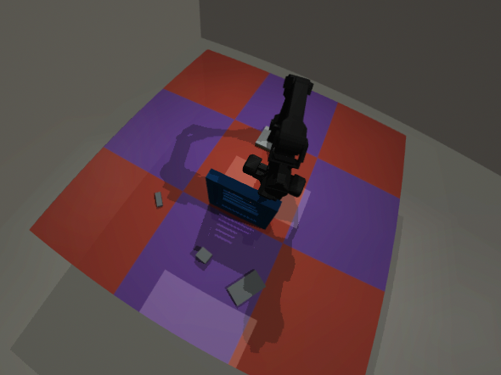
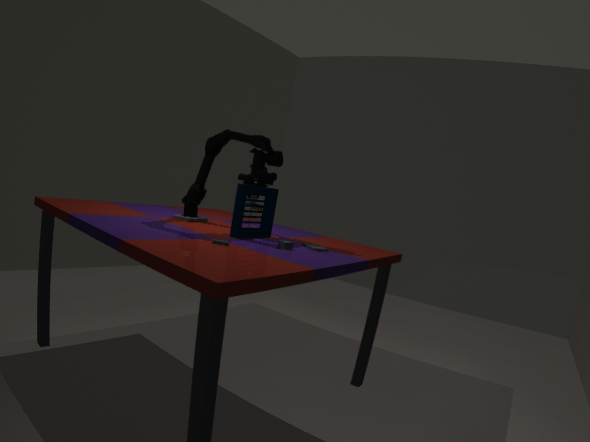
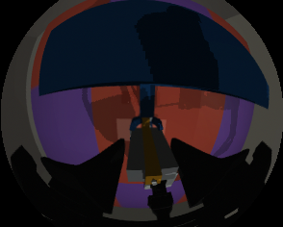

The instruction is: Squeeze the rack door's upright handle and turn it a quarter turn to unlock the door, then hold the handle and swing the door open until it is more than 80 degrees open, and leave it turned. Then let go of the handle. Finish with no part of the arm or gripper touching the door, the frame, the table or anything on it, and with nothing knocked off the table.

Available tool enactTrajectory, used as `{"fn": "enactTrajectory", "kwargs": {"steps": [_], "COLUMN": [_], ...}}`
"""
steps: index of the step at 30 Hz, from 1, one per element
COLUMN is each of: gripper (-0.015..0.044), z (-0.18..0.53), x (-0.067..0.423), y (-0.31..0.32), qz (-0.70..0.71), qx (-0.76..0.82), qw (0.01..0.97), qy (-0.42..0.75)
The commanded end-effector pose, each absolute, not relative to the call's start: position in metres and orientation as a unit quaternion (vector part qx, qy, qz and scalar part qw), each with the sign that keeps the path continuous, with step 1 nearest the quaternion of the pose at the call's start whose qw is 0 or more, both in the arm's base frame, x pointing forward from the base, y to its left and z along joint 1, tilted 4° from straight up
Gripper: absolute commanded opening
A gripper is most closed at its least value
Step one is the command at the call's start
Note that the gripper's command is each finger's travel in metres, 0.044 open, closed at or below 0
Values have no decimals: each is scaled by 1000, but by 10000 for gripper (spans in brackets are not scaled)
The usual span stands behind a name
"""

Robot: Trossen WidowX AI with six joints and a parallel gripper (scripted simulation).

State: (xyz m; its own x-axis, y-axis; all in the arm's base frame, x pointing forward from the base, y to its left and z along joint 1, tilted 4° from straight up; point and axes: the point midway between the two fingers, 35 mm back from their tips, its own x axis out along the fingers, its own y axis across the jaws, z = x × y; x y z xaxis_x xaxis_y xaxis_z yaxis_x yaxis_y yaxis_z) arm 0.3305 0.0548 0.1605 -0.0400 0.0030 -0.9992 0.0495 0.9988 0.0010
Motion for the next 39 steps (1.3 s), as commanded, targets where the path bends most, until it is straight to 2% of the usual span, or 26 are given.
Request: {"fn": "enactTrajectory", "kwargs": {"steps": [1, 3, 16, 21, 39], "gripper": [150, 98, 11, 9, 9], "z": [158, 158, 158, 158, 158], "x": [330, 330, 330, 330, 330], "y": [55, 55, 55, 55, 55], "qz": [-14, -14, -14, -2, 306], "qx": [18, 18, 18, 7, -287], "qw": [690, 690, 690, 690, 628], "qy": [724, 724, 724, 724, 656]}}
